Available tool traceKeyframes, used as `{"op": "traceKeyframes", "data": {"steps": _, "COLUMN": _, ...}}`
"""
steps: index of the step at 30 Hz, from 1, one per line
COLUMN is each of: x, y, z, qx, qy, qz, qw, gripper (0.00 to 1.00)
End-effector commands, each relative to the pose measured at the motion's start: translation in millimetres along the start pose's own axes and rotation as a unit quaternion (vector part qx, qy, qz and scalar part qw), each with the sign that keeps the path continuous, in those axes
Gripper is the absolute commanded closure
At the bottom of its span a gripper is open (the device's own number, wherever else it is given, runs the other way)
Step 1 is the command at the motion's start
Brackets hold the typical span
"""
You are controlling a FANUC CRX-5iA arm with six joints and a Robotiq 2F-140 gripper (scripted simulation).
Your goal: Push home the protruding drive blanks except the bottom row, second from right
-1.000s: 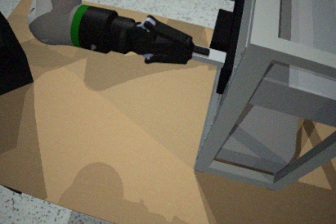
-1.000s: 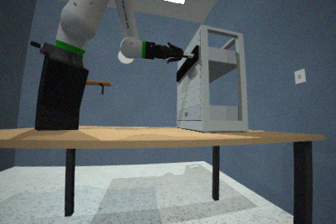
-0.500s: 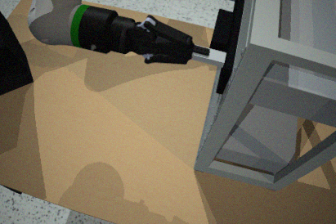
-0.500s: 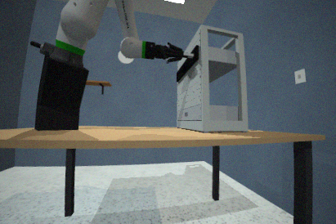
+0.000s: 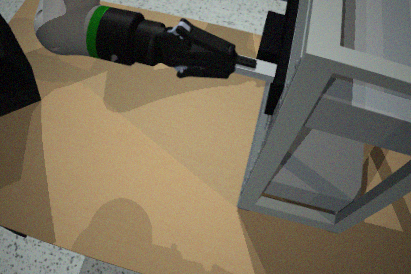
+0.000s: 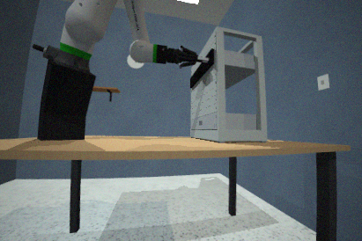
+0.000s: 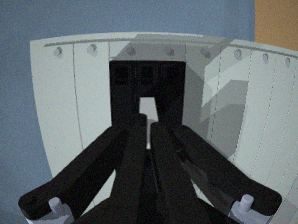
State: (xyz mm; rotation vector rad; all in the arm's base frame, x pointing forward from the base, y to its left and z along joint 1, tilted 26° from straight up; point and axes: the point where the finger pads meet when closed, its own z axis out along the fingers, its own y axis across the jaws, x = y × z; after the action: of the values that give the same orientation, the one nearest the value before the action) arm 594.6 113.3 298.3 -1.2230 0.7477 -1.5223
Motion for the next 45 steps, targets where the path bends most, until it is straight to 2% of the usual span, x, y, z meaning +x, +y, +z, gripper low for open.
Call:
{"op": "traceKeyframes", "data": {"steps": 1, "x": -0.6, "y": -0.6, "z": 1.4, "qx": 0.0, "qy": 0.0, "qz": 0.0, "qw": 1.0, "gripper": 1.0}}
{"op": "traceKeyframes", "data": {"steps": 6, "x": -0.6, "y": -0.6, "z": -7.4, "qx": 0.0, "qy": 0.0, "qz": 0.0, "qw": 1.0, "gripper": 1.0}}
{"op": "traceKeyframes", "data": {"steps": 11, "x": -0.6, "y": -0.6, "z": -34.7, "qx": 0.0, "qy": 0.0, "qz": 0.0, "qw": 1.0, "gripper": 1.0}}
{"op": "traceKeyframes", "data": {"steps": 13, "x": -0.6, "y": -0.6, "z": -34.7, "qx": 0.0, "qy": 0.0, "qz": 0.0, "qw": 1.0, "gripper": 1.0}}
{"op": "traceKeyframes", "data": {"steps": 18, "x": -0.6, "y": -0.6, "z": -63.5, "qx": 0.0, "qy": 0.0, "qz": 0.0, "qw": 1.0, "gripper": 1.0}}
{"op": "traceKeyframes", "data": {"steps": 22, "x": -0.6, "y": -0.6, "z": -77.1, "qx": 0.0, "qy": 0.0, "qz": 0.0, "qw": 1.0, "gripper": 1.0}}
{"op": "traceKeyframes", "data": {"steps": 45, "x": -0.6, "y": -0.6, "z": -81.0, "qx": 0.0, "qy": 0.0, "qz": 0.0, "qw": 1.0, "gripper": 1.0}}
